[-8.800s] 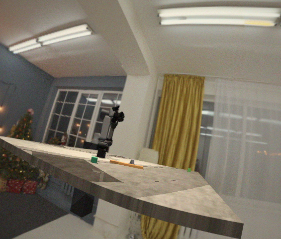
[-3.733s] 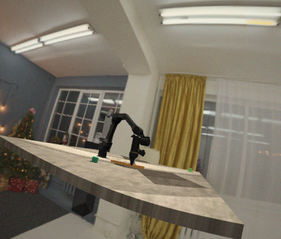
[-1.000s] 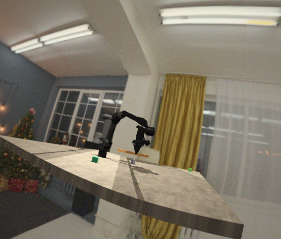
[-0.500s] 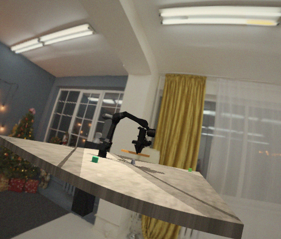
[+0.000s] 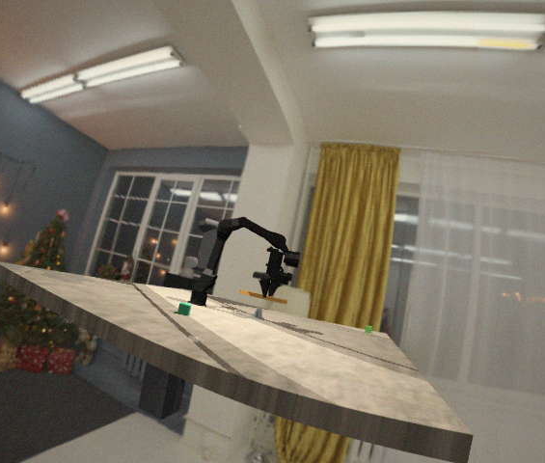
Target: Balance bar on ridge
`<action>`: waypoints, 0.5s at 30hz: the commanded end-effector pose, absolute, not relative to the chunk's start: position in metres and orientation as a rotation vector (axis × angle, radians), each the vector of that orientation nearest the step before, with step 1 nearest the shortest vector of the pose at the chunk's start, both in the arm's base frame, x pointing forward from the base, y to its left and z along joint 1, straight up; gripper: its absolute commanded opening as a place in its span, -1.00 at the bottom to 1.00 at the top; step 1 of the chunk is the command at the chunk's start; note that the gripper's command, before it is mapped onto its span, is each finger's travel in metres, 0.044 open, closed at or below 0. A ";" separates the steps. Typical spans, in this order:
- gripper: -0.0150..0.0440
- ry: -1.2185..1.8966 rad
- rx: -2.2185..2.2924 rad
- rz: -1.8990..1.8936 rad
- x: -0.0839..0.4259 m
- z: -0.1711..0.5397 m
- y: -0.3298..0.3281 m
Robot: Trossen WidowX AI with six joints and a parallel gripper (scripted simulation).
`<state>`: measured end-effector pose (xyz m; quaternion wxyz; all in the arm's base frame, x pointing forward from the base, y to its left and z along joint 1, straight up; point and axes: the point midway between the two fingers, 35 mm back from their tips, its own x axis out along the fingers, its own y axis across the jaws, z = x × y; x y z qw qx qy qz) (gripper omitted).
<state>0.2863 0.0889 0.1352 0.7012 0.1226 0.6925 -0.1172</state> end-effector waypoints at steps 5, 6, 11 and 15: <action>-0.49 1.529 0.290 -0.271 0.285 0.129 0.091; -0.49 1.529 0.290 -0.271 0.285 0.127 0.091; -0.49 1.529 0.291 -0.272 0.285 0.119 0.091; -0.49 1.529 0.291 -0.272 0.285 0.112 0.090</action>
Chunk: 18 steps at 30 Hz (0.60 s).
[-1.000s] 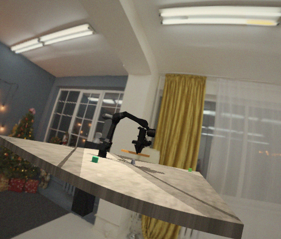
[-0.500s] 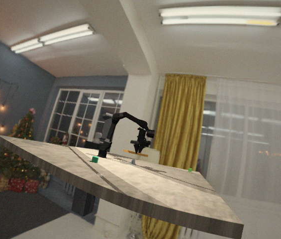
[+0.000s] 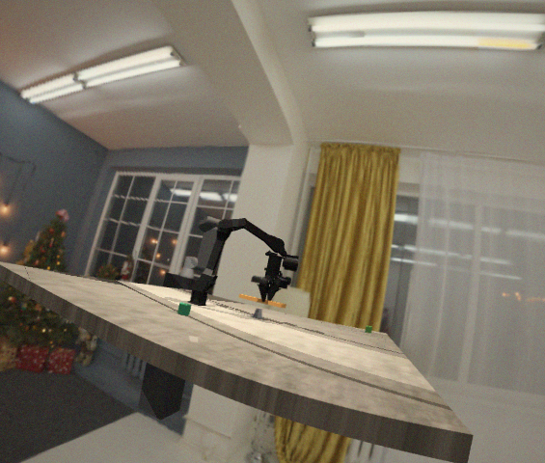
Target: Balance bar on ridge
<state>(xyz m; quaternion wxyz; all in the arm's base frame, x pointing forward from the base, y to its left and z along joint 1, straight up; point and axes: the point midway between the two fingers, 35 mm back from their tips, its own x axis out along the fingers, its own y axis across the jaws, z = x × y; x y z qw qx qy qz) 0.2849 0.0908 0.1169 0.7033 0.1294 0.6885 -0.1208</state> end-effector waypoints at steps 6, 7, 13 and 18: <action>-0.49 1.529 0.292 -0.273 0.285 0.103 0.089; -0.49 1.529 0.292 -0.273 0.285 0.101 0.089; -0.49 1.529 0.292 -0.274 0.285 0.096 0.088; -0.49 1.529 0.292 -0.274 0.285 0.095 0.088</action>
